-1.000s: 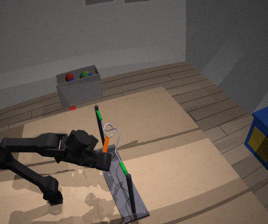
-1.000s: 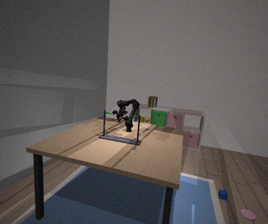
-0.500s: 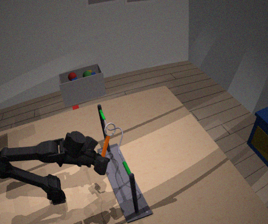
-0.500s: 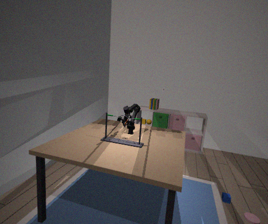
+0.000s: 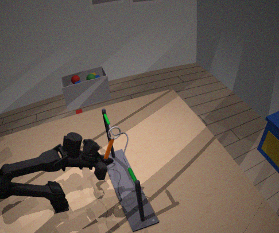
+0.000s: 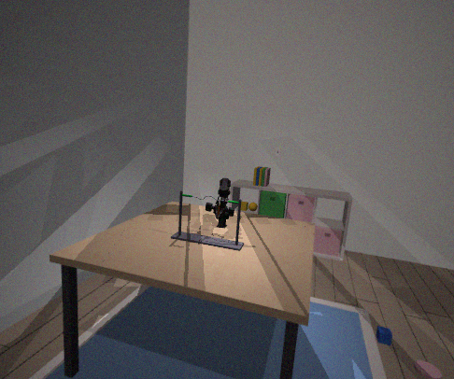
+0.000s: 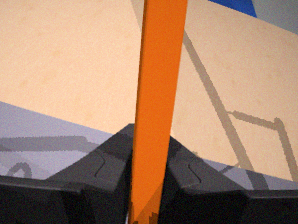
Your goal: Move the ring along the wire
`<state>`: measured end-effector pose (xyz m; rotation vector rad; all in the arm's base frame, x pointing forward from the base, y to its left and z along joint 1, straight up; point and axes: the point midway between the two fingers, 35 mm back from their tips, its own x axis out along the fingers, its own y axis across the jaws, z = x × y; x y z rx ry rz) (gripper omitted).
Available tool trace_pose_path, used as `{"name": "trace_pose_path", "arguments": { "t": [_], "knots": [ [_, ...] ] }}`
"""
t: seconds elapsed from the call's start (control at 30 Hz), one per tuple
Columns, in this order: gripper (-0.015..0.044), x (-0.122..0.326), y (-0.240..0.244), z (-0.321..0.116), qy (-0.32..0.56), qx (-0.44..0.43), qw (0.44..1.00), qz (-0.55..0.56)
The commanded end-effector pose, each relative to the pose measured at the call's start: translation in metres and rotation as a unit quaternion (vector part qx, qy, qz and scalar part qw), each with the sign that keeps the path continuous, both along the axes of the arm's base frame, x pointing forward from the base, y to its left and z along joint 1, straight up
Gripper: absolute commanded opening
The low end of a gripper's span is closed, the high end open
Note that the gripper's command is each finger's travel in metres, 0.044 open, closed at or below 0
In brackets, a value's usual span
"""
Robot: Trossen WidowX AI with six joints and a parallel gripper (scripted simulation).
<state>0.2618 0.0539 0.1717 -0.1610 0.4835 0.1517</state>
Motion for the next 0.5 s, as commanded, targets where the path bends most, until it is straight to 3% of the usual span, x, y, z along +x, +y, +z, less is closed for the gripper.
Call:
{"name": "trace_pose_path", "arguments": {
  "t": [0.0,0.47],
  "knots": [
    [-0.015,0.0,0.012,-0.003,-0.011,0.033,0.999,-0.029],
    [-0.015,-0.002,0.051,-0.001,-0.026,0.105,0.989,-0.105]
  ]
}}
